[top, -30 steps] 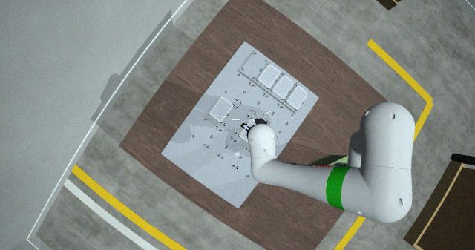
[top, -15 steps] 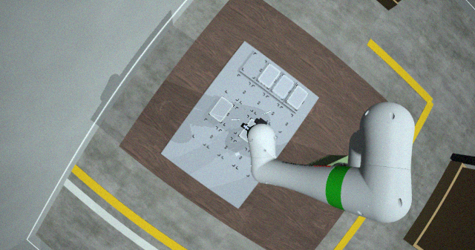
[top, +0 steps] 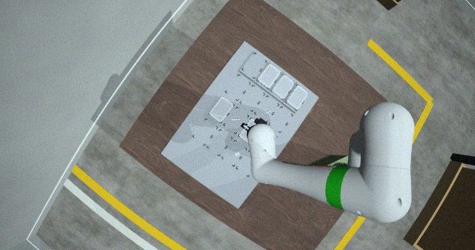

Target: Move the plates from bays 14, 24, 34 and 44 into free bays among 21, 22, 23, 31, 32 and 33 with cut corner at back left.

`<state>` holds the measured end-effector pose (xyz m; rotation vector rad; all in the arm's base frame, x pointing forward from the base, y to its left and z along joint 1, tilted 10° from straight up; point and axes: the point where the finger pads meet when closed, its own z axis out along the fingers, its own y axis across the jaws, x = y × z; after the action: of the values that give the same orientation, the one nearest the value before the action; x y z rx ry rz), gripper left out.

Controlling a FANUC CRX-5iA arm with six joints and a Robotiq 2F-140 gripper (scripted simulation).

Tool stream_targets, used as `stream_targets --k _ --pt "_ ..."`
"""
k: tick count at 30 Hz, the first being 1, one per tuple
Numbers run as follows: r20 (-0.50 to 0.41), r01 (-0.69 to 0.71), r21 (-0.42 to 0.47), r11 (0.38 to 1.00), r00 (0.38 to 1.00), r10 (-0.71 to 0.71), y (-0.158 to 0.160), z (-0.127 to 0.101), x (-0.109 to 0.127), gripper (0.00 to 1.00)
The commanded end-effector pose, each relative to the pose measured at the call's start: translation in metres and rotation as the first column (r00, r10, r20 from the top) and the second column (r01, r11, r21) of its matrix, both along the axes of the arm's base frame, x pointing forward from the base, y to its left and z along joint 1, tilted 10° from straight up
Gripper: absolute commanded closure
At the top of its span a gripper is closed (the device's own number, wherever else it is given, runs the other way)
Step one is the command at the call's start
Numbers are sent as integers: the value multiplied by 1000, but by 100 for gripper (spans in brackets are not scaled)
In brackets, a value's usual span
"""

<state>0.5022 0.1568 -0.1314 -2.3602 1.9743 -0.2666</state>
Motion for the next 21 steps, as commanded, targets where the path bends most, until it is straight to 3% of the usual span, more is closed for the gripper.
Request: stream_targets --k 1,11,12,21 --pt "1 0 1 1000 1000 0 0 1 1 90" --pt "1 0 1 1000 1000 0 0 1 1 90" --pt "1 0 1 1000 1000 0 0 1 1 30" --pt "1 0 1 1000 1000 0 0 1 1 30"
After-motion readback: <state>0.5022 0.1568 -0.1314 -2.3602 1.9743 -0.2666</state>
